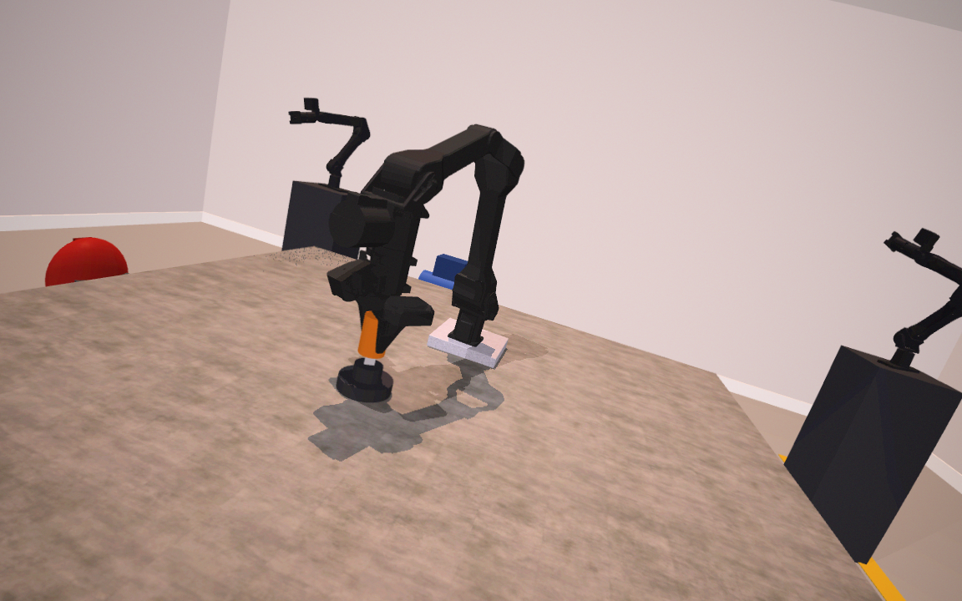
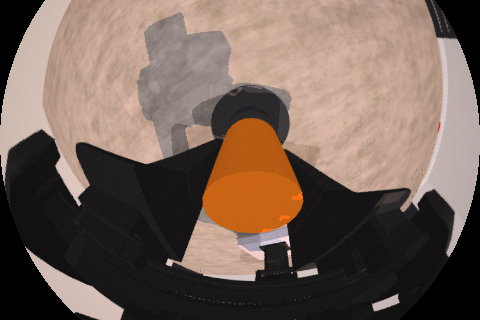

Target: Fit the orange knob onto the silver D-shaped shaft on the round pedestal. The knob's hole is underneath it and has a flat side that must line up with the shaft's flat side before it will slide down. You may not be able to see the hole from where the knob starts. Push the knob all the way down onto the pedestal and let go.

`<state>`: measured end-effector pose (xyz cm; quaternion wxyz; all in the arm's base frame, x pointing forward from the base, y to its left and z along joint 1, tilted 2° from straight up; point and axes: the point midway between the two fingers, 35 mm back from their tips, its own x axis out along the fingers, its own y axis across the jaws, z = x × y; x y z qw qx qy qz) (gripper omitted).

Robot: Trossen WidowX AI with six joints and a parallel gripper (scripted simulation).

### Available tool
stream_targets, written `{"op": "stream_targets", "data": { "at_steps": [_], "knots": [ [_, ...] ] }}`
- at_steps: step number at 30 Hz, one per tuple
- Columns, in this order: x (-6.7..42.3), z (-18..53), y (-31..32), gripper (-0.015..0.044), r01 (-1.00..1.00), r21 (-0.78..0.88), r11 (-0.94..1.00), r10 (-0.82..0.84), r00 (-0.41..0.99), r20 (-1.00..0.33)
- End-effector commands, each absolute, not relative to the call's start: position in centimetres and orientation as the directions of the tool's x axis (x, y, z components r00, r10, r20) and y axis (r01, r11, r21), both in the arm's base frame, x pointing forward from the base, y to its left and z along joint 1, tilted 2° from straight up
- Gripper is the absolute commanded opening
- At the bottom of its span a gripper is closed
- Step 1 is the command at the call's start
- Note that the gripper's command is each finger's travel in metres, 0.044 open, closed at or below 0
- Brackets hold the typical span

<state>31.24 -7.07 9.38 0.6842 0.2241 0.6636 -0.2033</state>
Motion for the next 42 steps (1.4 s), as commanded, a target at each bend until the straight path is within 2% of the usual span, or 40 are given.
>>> {"op": "stream_targets", "data": {
  "at_steps": [1, 4, 42],
  "knots": [
    [31.45, 9.73, -7.12, 0.0, 0.493, 0.036, 0.87, 0.018, 0.042, -0.999],
    [31.43, 9.75, -7.11, 0.0, 0.417, 0.034, 0.908, 0.018, 0.042, -0.999],
    [31.34, 9.1, -7.08, 0.0, 0.417, 0.034, 0.908, 0.018, 0.042, -0.999]
  ]
}}
